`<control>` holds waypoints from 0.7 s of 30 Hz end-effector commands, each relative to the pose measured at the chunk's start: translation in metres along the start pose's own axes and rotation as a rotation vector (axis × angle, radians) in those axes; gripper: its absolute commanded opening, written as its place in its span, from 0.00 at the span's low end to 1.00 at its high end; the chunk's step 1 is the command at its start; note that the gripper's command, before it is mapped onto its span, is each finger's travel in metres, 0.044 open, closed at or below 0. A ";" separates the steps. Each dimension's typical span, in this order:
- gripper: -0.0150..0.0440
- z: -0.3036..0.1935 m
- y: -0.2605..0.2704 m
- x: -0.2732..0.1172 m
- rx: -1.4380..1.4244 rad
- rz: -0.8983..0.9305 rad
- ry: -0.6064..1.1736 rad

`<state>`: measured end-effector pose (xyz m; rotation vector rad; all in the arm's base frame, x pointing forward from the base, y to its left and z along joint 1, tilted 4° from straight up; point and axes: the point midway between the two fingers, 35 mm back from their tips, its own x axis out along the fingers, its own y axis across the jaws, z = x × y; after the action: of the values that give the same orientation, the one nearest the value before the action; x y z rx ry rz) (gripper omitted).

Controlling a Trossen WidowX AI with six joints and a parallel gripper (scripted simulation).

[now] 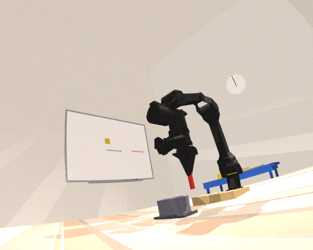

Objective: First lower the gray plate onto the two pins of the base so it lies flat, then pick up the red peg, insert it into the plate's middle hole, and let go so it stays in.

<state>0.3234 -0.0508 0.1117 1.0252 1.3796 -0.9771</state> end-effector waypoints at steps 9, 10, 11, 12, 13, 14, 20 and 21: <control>0.25 0.036 -0.005 -0.002 -0.015 -0.002 -0.009; 0.25 0.039 -0.005 -0.002 -0.016 -0.003 -0.009; 0.25 0.042 -0.006 -0.002 -0.018 -0.004 -0.010; 0.25 0.045 -0.007 -0.002 -0.019 -0.004 -0.010; 0.25 0.048 -0.007 -0.002 -0.020 -0.005 -0.010; 0.25 0.051 -0.008 -0.002 -0.021 -0.006 -0.010; 0.25 0.069 -0.013 -0.001 -0.028 -0.010 -0.012; 0.25 0.071 -0.014 -0.001 -0.029 -0.011 -0.012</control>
<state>0.3301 -0.1138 0.1079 0.9998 1.3884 -0.9697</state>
